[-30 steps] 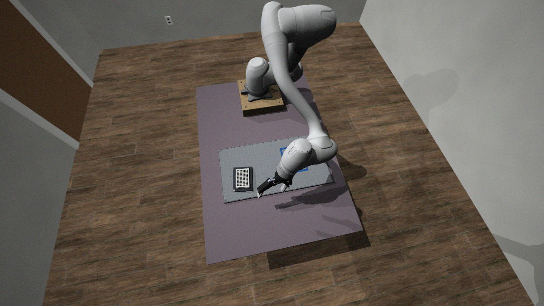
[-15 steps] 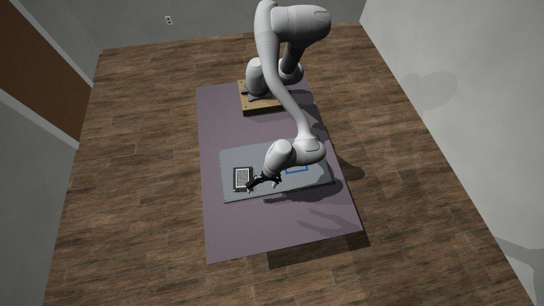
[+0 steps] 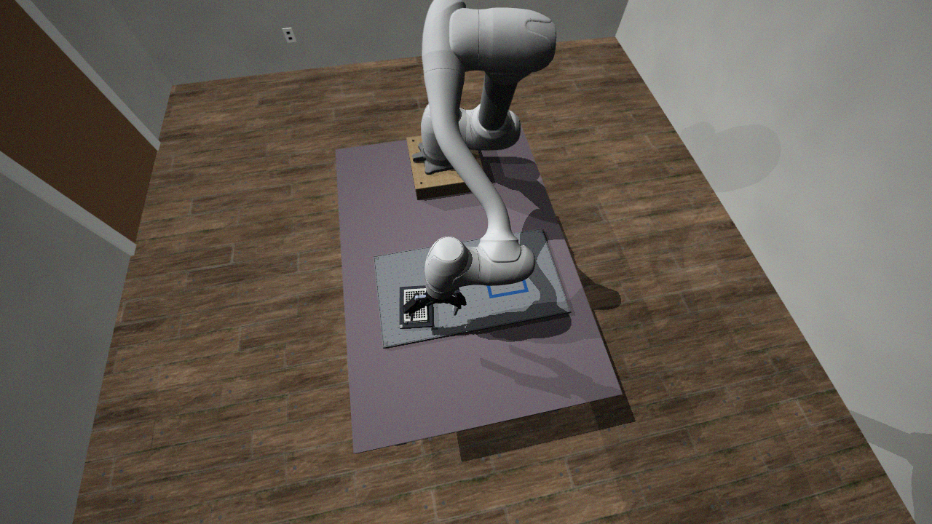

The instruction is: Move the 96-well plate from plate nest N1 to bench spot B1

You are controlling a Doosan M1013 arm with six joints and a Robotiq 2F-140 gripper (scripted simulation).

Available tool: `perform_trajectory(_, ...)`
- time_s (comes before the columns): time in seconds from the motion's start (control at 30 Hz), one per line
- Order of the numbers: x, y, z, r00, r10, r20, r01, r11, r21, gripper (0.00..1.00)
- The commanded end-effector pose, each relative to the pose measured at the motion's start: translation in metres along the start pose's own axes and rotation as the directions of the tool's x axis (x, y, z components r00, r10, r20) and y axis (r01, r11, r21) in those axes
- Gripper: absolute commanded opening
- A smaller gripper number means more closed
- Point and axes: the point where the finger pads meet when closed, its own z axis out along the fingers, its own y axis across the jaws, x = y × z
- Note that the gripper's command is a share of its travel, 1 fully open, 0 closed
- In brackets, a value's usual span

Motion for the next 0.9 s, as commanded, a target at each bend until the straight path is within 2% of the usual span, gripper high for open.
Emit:
perform_trajectory(0.0, -0.014, 0.009, 0.004, 1.0, 0.022, 0.007, -0.022, 0.999, 0.03, 1.0)
perform_trajectory(0.13, -0.03, 0.019, 0.012, 1.0, 0.022, 0.007, -0.022, 0.999, 0.03, 1.0)
perform_trajectory(0.23, -0.042, 0.026, 0.017, 0.997, 0.078, 0.024, -0.08, 0.992, 0.093, 1.0)
perform_trajectory(0.4, -0.054, 0.033, 0.022, 0.997, 0.078, 0.024, -0.08, 0.992, 0.093, 1.0)
perform_trajectory(0.5, -0.066, 0.04, 0.027, 0.99, 0.135, 0.038, -0.139, 0.978, 0.154, 1.0)
perform_trajectory(0.67, -0.087, 0.051, 0.035, 0.99, 0.135, 0.038, -0.139, 0.978, 0.154, 1.0)
perform_trajectory(0.87, -0.087, 0.051, 0.035, 0.99, 0.135, 0.038, -0.139, 0.978, 0.154, 1.0)
